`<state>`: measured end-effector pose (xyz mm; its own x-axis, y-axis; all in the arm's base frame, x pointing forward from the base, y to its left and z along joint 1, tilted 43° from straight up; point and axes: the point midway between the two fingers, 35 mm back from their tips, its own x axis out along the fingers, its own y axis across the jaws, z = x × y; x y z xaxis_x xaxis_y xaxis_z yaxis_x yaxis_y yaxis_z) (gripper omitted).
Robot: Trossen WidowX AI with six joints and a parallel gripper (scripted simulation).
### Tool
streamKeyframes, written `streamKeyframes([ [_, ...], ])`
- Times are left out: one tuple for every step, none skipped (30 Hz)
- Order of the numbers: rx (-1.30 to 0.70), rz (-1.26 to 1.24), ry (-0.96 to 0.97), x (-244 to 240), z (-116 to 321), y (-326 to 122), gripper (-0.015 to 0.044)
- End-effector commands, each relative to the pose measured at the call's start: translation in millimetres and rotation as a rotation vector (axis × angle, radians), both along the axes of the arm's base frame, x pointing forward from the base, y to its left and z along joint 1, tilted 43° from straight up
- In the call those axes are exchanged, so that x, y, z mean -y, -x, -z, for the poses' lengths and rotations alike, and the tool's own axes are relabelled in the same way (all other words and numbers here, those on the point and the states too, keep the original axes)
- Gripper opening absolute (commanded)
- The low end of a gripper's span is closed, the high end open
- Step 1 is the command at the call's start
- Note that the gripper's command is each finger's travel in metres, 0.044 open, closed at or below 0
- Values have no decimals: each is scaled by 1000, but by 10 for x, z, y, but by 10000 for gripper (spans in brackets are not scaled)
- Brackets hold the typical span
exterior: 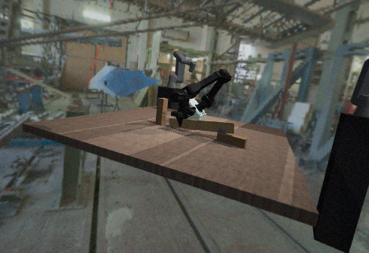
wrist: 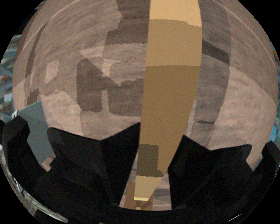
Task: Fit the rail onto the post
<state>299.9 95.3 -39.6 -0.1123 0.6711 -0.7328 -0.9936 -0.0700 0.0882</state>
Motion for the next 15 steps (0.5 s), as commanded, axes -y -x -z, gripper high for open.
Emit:
streamKeyframes([
  [-5,5,-3,-4,4,6,53],
  [-5,5,-3,-4,4,6,46],
  [-5,5,-3,-4,4,6,39],
  [-5,5,-3,-4,4,6,32],
  [-5,5,-3,-4,4,6,26],
  [-5,5,-3,-4,4,6,19],
  [-5,5,-3,-4,4,6,0],
  [-5,5,-3,-4,4,6,0],
  [-5,5,-3,-4,4,6,0],
  [-5,5,-3,-4,4,6,0],
  [-5,5,-3,-4,4,6,0],
  [-5,5,-3,-4,4,6,0],
  [-5,5,-3,-4,4,6,0],
  [-5,5,-3,-4,4,6,0],
  [-5,5,-3,-4,4,6,0],
])
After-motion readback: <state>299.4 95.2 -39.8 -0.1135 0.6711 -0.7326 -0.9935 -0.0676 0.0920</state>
